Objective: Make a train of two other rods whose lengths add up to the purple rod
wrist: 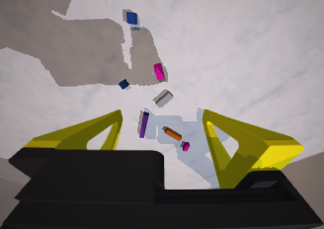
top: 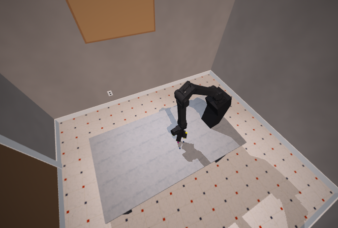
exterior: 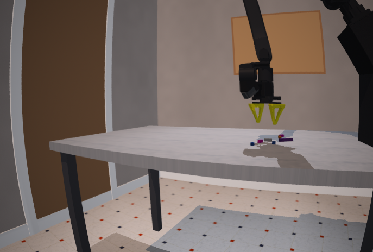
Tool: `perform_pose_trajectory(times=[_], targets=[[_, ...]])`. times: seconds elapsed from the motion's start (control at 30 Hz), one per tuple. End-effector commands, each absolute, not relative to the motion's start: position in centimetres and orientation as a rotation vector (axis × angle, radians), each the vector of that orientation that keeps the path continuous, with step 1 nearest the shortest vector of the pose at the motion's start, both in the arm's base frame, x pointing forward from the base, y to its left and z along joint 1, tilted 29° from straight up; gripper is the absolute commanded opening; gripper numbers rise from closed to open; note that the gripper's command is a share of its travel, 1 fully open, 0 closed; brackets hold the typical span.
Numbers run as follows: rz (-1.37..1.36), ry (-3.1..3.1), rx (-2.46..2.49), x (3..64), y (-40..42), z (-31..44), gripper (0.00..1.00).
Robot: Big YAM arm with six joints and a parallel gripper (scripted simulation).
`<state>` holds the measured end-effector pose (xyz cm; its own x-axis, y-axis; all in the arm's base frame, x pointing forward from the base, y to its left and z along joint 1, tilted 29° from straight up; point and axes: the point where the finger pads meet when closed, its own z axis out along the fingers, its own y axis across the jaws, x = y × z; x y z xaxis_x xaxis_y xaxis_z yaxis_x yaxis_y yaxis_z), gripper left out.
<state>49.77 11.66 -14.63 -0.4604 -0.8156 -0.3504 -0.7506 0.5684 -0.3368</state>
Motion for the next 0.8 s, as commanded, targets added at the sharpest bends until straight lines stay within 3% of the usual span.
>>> perform_pose_trajectory(times=[0.0,0.3,0.33,0.77], targets=[[-0.221,2.236,-1.388,50.7,13.3,-12.8,1.0],[-0.263,2.139,-1.562,51.1,15.2,-12.4,1.0],[-0.258,2.149,-1.57,50.8,15.1,-13.0,0.23],[-0.257,2.17,-1.566,50.3,14.4,-13.6,0.23]])
